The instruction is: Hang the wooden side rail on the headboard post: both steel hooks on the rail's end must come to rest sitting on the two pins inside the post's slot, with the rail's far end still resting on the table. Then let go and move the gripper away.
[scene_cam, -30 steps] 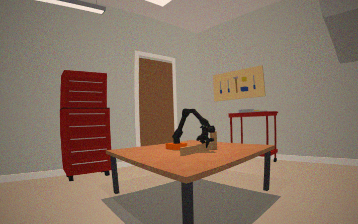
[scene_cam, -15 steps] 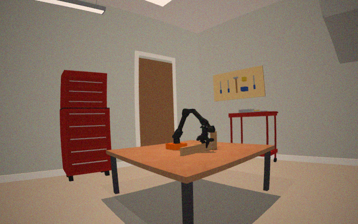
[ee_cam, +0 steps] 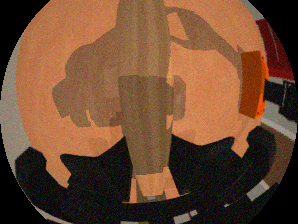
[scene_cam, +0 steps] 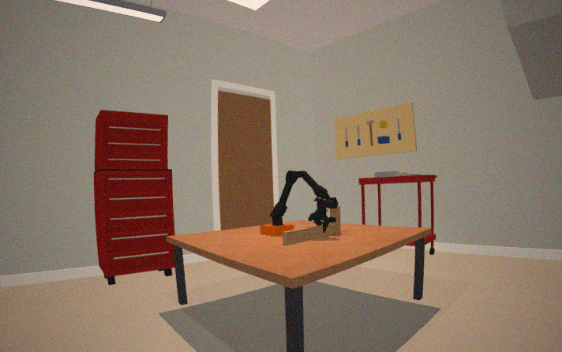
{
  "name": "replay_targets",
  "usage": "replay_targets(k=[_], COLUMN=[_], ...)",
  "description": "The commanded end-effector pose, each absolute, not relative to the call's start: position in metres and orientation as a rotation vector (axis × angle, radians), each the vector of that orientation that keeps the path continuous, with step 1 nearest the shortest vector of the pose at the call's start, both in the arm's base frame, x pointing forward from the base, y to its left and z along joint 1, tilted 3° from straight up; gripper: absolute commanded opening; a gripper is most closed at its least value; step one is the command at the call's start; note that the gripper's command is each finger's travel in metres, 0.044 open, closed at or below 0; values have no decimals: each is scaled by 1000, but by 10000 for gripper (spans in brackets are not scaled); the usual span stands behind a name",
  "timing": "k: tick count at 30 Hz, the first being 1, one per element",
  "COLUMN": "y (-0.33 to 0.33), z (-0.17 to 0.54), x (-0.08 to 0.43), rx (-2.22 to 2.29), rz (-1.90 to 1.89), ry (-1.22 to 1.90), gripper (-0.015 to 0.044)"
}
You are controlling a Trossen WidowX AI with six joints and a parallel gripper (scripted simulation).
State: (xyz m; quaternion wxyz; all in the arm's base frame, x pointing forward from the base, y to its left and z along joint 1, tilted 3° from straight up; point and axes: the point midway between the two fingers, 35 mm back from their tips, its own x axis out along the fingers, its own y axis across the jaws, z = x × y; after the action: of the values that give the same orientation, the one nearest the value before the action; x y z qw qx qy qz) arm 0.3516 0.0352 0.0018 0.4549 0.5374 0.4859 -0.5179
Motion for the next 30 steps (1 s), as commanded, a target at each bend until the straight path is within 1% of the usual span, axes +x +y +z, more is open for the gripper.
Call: replay_targets(k=[1,30], y=[35,35], z=[6,11], x=[352,352], rx=[1330,1330], rz=[-1274,-1274], ry=[1191,1191], gripper=[0,0])
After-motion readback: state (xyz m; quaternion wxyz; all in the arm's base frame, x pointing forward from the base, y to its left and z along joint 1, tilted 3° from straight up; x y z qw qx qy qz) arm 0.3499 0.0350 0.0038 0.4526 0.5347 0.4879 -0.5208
